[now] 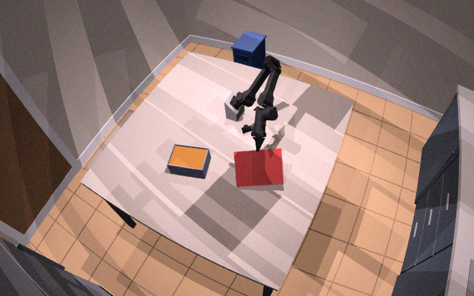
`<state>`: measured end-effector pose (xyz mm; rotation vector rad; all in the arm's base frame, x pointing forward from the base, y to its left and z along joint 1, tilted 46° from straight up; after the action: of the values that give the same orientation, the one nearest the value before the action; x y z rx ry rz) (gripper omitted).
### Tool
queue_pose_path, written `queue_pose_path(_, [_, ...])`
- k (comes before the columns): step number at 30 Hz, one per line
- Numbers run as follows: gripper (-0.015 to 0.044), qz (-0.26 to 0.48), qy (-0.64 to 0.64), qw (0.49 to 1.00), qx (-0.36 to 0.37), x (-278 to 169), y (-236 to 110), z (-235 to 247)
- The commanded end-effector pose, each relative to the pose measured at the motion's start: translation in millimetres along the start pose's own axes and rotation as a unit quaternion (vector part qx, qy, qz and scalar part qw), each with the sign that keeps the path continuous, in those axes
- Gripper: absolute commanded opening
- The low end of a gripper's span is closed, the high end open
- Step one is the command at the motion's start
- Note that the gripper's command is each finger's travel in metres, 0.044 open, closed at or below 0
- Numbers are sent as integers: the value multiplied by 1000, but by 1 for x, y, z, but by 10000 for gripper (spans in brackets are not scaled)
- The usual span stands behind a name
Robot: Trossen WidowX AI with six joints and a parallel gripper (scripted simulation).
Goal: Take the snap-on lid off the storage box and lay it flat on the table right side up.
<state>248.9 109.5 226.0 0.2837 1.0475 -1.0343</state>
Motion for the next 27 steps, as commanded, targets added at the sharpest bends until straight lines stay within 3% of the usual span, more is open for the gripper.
queue_pose_path(1, [0,-10,8,1000,-13,8,5,-9])
queue_pose_path(27, [0,-10,9,1000,-12,12,18,-25])
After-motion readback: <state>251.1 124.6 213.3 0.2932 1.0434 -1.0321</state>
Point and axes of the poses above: the point midway between the two fingers, 35 mm back from their tips, its own y axis out along the fingers, its own z axis across the jaws, x = y × z, the point moved 2 cm from there along -y, back along the fingers, and after that the axes turned 13 degrees about y, right-handed, at the moved point
